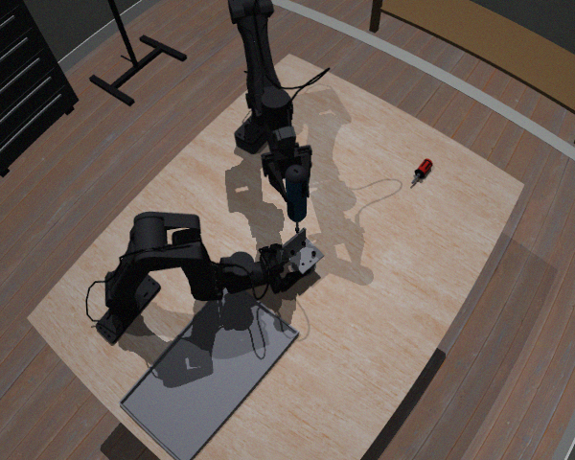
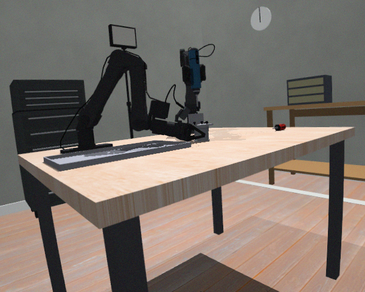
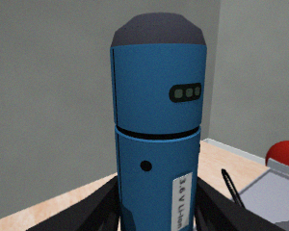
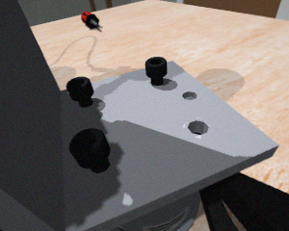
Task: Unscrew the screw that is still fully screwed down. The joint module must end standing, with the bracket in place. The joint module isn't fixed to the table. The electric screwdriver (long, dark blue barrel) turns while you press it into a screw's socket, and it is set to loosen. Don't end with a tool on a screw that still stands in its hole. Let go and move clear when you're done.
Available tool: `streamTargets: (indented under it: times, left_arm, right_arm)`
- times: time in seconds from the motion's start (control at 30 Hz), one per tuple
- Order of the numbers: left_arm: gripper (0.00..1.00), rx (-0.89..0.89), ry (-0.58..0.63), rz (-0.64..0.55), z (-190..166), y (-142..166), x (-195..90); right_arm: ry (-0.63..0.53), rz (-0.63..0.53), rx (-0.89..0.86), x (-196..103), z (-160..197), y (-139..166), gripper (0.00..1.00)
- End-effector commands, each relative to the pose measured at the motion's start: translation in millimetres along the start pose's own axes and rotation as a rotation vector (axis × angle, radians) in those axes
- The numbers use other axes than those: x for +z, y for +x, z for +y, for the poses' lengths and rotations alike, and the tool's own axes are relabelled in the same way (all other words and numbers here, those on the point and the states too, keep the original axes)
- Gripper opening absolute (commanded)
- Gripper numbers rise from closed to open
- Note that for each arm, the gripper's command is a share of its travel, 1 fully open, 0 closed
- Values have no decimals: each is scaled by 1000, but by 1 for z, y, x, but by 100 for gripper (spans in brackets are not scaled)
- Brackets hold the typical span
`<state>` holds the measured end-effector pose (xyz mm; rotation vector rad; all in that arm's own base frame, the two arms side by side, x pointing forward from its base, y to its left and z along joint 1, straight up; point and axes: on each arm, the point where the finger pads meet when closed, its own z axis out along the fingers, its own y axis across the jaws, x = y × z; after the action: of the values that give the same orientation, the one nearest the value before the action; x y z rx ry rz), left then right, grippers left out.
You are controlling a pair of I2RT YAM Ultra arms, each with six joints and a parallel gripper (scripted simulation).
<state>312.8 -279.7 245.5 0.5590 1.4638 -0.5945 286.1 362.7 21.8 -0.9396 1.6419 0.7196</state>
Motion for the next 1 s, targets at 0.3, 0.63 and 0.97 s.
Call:
streamTargets:
  times: [0.3, 0.63, 0.97]
  left_arm:
    - [42, 5, 0, -164, 3, -56, -13]
    - [42, 4, 0, -139, 3, -44, -19]
    - [42, 5, 0, -137, 3, -43, -21]
  right_arm:
    - [3, -1, 3, 1, 0, -2, 59]
    - [3, -1, 3, 1, 0, -2, 59]
    - [3, -1, 3, 1, 0, -2, 59]
